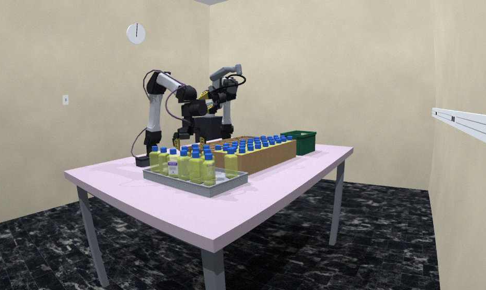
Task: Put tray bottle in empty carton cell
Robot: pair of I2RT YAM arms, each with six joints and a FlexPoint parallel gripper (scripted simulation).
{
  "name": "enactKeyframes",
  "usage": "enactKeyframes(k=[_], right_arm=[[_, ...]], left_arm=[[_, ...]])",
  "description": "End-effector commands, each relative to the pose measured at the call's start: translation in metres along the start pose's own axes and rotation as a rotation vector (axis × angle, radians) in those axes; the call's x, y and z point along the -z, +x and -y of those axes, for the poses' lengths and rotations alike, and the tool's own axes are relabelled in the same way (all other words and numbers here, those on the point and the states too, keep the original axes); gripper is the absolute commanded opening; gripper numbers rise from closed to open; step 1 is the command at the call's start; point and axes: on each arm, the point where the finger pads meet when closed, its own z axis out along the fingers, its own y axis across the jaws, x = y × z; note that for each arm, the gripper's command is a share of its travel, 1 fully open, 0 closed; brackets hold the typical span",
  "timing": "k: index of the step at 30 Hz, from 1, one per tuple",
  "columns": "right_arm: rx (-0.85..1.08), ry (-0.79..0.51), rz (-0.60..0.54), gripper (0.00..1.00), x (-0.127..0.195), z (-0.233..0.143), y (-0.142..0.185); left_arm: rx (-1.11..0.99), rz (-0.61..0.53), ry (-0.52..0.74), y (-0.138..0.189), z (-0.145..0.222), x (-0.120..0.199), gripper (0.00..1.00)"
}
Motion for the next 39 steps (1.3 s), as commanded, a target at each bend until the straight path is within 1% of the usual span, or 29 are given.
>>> enactKeyframes(k=[1, 3, 4, 7, 8, 11, 14, 17, 19, 20, 22, 24, 29, 31, 34, 36, 39], right_arm=[[0.001, -0.012, 0.012, 1.0, 0.004, -0.002, -0.002], [0.001, -0.012, 0.012, 1.0, 0.004, -0.002, -0.002], [0.001, -0.008, 0.017, 0.89, 0.004, -0.001, -0.003], [-0.009, -0.036, 0.077, 0.56, 0.019, -0.003, -0.017], [-0.02, -0.044, 0.094, 0.53, 0.022, -0.004, -0.021], [-0.024, -0.103, 0.177, 0.53, 0.044, -0.01, -0.042], [0.07, -0.159, 0.242, 0.53, 0.065, -0.013, -0.057], [0.155, -0.167, 0.263, 0.53, 0.066, -0.003, -0.064], [0.155, -0.167, 0.263, 0.53, 0.066, -0.003, -0.064], [0.196, -0.16, 0.266, 0.53, 0.063, 0.001, -0.067], [0.271, -0.158, 0.295, 0.53, 0.065, 0.012, -0.073], [0.331, -0.153, 0.32, 0.53, 0.067, 0.022, -0.08], [0.502, -0.124, 0.392, 0.53, 0.07, 0.051, -0.096], [0.559, -0.108, 0.412, 0.53, 0.07, 0.061, -0.1], [0.616, -0.091, 0.436, 0.53, 0.07, 0.075, -0.105], [0.616, -0.091, 0.436, 0.53, 0.07, 0.075, -0.105], [0.586, -0.136, 0.427, 0.53, 0.064, 0.083, -0.103]], left_arm=[[-0.021, 0.007, 0.0, -0.004, 0.005, 0.002, 1.0], [-0.021, 0.007, 0.0, -0.004, 0.005, 0.002, 1.0], [-0.024, 0.005, -0.009, -0.004, 0.003, 0.002, 1.0], [-0.058, -0.015, -0.074, -0.008, 0.0, 0.001, 1.0], [-0.065, -0.021, -0.094, -0.009, -0.002, 0.001, 1.0], [-0.097, -0.052, -0.203, -0.014, -0.013, -0.002, 1.0], [-0.146, -0.071, -0.362, -0.026, -0.025, -0.003, 1.0], [-0.198, -0.061, -0.502, -0.045, -0.031, -0.004, 1.0], [-0.198, -0.061, -0.502, -0.045, -0.031, -0.004, 1.0], [-0.207, -0.055, -0.559, -0.05, -0.035, -0.004, 1.0], [-0.257, -0.011, -0.656, -0.072, -0.03, -0.002, 1.0], [-0.288, 0.03, -0.728, -0.089, -0.024, -0.001, 1.0], [-0.348, 0.186, -0.903, -0.134, -0.001, 0.007, 1.0], [-0.356, 0.226, -0.937, -0.145, 0.004, 0.005, 1.0], [-0.374, 0.269, -0.952, -0.155, 0.017, 0.003, 1.0], [-0.374, 0.269, -0.952, -0.155, 0.017, 0.003, 1.0], [-0.387, 0.315, -0.967, -0.165, 0.03, 0.004, 1.0]])
